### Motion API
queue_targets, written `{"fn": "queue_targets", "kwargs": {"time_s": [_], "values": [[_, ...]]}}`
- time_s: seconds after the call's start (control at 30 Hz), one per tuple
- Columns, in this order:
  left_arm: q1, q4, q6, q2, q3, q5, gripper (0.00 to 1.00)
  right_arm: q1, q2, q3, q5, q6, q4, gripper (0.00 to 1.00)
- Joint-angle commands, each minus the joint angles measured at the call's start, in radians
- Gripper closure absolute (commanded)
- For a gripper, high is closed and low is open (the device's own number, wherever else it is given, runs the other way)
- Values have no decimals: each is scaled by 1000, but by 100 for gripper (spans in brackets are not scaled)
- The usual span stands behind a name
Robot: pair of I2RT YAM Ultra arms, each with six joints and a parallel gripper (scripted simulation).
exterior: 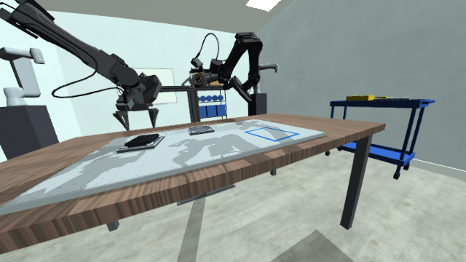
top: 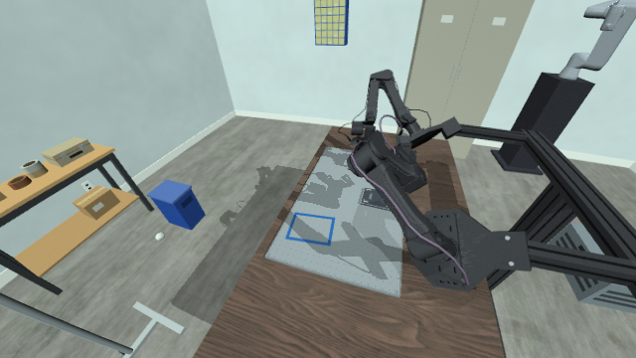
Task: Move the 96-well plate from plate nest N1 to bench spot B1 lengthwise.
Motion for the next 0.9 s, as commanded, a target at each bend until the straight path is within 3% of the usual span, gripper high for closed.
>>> {"fn": "queue_targets", "kwargs": {"time_s": [0.0,0.87], "values": [[-15,14,8,-7,-1,9,0,-12,26,-5,-15,-27,48,0],[-15,14,8,-7,-1,9,0,-135,158,-28,-82,-179,309,0]]}}
